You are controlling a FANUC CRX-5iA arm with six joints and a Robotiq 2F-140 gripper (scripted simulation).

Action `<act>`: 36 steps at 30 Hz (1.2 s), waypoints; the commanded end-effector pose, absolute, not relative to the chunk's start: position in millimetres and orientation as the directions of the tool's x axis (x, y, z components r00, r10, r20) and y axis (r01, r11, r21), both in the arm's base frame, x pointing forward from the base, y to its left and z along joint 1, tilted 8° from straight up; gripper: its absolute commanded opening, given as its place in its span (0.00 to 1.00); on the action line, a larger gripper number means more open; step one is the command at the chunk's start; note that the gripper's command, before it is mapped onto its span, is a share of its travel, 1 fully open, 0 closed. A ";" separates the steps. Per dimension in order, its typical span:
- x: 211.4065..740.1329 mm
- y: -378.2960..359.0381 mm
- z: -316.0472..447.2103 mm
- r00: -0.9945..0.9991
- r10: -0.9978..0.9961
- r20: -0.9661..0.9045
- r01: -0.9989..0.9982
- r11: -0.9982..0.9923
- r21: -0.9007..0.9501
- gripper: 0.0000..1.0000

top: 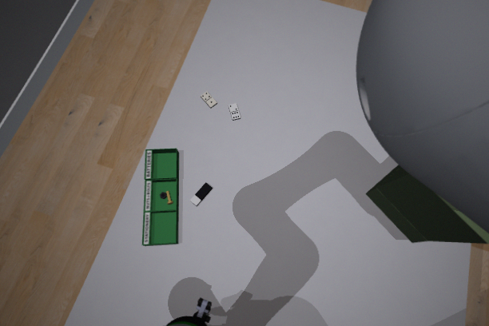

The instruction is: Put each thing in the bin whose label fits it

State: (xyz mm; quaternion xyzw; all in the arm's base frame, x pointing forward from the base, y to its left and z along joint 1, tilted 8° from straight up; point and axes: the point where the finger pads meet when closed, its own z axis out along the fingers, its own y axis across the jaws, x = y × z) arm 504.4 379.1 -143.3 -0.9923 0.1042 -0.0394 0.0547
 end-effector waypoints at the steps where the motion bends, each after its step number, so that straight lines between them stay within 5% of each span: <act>1: 506.1 380.8 -156.3 0.975 -0.211 0.067 -0.202 -0.972 -0.117 0.26; 26: 507.7 382.5 -175.1 0.975 -0.211 0.067 -0.202 -0.972 -0.117 0.26; 27: 507.7 382.5 -175.1 0.975 -0.211 0.067 -0.202 -0.972 -0.117 0.15; 36: 507.7 382.5 -175.1 0.975 -0.211 0.067 -0.202 -0.972 -0.117 0.15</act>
